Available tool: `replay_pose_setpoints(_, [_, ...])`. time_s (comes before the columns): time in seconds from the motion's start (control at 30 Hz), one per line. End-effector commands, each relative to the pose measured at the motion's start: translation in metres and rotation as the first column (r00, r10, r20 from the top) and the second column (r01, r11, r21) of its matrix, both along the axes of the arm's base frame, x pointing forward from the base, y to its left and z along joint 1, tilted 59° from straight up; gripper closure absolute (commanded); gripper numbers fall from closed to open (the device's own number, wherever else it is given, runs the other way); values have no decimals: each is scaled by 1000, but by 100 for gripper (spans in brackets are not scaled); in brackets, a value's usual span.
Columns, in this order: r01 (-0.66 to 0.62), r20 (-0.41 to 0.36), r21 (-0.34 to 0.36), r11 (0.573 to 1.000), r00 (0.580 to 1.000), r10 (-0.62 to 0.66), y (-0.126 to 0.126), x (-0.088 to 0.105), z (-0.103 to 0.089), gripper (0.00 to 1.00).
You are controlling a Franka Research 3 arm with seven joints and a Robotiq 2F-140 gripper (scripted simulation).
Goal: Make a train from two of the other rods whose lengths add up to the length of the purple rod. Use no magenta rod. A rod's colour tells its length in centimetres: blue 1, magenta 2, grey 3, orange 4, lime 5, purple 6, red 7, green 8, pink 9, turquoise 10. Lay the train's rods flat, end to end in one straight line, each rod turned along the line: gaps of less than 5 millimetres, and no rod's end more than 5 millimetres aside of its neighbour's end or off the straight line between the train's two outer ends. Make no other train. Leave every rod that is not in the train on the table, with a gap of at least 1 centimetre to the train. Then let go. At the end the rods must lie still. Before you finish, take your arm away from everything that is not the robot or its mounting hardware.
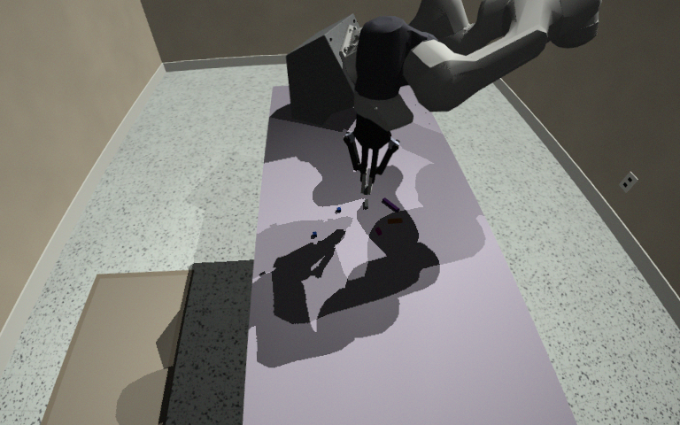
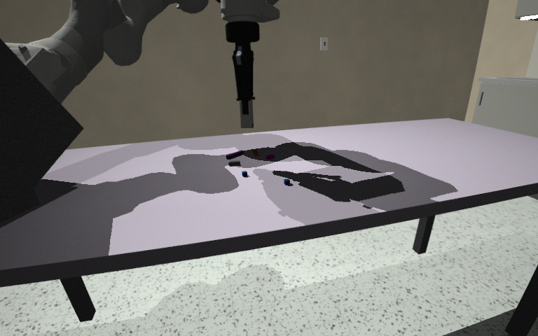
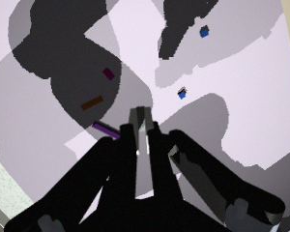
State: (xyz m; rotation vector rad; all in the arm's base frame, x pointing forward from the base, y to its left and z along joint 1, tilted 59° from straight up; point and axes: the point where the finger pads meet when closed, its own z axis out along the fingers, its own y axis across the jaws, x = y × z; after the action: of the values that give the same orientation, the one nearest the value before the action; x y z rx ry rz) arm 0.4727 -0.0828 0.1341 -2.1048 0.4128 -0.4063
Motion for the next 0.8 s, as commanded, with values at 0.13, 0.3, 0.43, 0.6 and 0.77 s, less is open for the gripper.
replay_pose_setpoints(0.13, [-90,140,-95,991,985,103,7,-6,3,97])
replay_pose_setpoints(0.3, [-90,140,-95,991,985,103,7,-6,3,97])
replay_pose_setpoints(0.43, [-90,140,-95,991,985,103,7,-6,3,97])
replay_pose_setpoints(0.6, [-90,140,-95,991,985,103,7,-5,3,97])
replay_pose_setpoints(0.77, [-89,140,-95,991,985,102,12,-2,0,97])
